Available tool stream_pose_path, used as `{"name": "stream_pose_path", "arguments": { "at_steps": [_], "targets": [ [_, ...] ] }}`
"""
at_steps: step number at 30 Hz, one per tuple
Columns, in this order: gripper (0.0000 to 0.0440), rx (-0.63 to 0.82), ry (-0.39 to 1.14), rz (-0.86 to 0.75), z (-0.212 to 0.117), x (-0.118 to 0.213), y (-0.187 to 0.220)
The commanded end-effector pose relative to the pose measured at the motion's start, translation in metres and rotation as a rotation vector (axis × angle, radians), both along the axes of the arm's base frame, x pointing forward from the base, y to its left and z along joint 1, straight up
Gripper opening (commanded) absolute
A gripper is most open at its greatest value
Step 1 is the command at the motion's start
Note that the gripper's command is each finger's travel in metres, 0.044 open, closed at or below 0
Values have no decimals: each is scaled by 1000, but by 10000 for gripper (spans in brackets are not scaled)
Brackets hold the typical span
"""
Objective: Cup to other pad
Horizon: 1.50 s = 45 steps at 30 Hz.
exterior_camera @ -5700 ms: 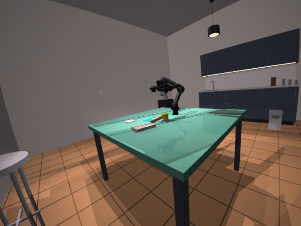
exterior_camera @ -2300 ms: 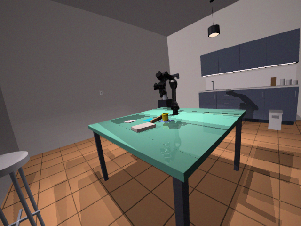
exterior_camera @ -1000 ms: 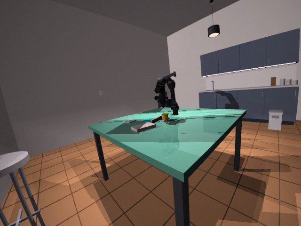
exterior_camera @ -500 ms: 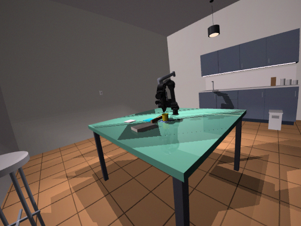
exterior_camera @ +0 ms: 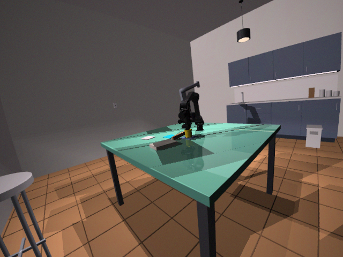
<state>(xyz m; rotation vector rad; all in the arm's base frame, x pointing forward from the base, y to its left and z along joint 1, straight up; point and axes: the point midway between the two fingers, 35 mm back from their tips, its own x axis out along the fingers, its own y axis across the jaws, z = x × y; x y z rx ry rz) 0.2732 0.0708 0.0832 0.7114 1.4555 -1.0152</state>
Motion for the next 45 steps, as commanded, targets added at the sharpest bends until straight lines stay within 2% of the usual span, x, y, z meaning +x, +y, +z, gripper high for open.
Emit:
{"name": "stream_pose_path", "arguments": {
  "at_steps": [1, 3, 10, 12, 30, 45],
  "targets": [
    [193, -4, 18, 28, -14, -3, -1],
    [188, 0, 21, 44, -20, -4, -1],
    [25, 3, 4, 94, -25, -3, -3],
    [0, 3, -4, 100, -22, -3, -4],
    [0, 41, -112, 8, 26, 6, -16],
    [0, 49, -227, -113, 63, 25, -43]
  ]
}}
